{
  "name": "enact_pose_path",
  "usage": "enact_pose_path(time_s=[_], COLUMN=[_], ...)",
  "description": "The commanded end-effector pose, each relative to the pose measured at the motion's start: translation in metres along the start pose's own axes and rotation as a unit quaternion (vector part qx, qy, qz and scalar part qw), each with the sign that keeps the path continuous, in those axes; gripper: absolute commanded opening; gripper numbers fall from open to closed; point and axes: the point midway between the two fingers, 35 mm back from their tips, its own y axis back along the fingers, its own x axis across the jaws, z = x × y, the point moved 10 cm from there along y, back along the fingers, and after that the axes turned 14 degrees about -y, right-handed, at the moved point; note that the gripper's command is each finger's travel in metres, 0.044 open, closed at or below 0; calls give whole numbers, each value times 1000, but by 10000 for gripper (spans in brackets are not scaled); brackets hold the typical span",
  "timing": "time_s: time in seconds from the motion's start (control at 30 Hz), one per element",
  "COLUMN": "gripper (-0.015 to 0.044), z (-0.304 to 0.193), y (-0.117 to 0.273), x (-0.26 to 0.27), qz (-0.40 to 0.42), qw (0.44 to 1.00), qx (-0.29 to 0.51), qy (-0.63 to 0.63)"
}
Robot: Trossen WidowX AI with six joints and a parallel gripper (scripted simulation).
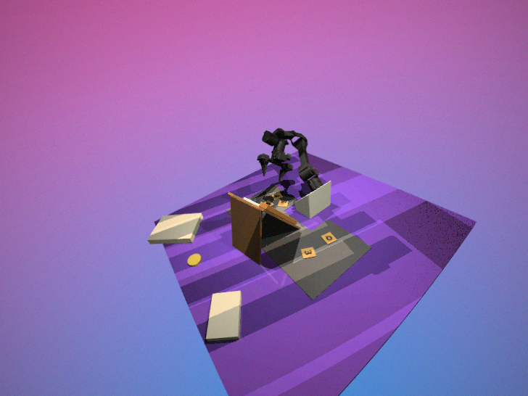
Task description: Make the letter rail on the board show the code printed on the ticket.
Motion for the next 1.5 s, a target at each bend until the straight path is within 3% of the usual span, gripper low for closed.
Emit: enact_pose_path(time_s=[0.0,0.2,1.3,1.43,1.47], gripper=[440,440,440,340,340], z=[30,58,36,54,64], y=[11,15,33,19,12], x=[-33,-58,-75,-71,-68], qz=[42,74,75,95,107], qw=[986,953,952,954,954], qx=[-8,-13,-12,-16,-18], qy=[159,295,295,285,279])
